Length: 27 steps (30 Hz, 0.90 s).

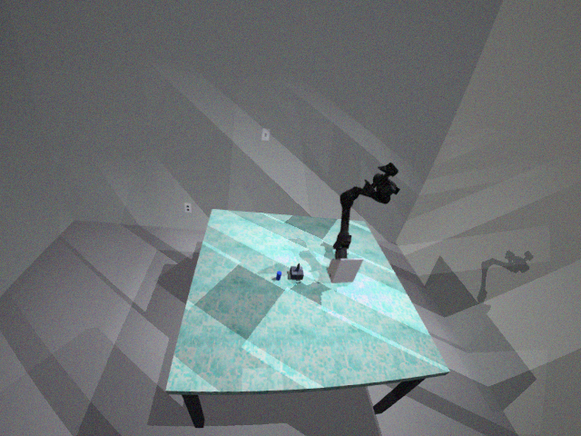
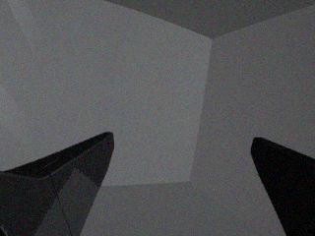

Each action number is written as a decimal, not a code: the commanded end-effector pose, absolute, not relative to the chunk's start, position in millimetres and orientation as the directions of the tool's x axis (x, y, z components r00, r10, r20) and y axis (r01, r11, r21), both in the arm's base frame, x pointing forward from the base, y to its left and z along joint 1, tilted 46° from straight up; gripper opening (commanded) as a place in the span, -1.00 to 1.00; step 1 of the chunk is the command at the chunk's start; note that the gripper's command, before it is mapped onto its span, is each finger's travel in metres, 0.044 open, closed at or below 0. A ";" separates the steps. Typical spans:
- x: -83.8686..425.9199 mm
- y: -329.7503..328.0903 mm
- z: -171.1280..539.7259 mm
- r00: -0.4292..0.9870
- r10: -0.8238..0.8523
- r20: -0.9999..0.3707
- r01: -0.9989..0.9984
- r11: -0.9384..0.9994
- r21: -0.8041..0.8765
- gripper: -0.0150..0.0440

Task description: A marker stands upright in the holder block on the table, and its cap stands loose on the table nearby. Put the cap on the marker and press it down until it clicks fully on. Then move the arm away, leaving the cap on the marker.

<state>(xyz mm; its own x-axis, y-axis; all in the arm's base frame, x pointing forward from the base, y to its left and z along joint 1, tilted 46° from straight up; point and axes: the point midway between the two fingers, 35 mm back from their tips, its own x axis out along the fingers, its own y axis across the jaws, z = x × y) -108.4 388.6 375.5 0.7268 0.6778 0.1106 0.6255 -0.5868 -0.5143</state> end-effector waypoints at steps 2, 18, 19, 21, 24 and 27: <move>-103.2 393.7 374.2 0.724 0.677 0.131 0.640 -0.589 -0.494 0.69; 31.4 475.6 313.6 0.828 0.552 0.100 0.437 -0.747 0.501 0.30; 37.0 477.4 310.1 0.832 0.547 0.093 0.419 -0.729 0.542 0.30; 55.4 481.7 300.5 0.843 0.533 0.077 0.370 -0.677 0.637 0.30; 88.2 485.9 283.8 0.861 0.506 0.046 0.294 -0.570 0.768 0.30; 118.2 486.9 267.5 0.878 0.479 0.012 0.231 -0.445 0.865 0.30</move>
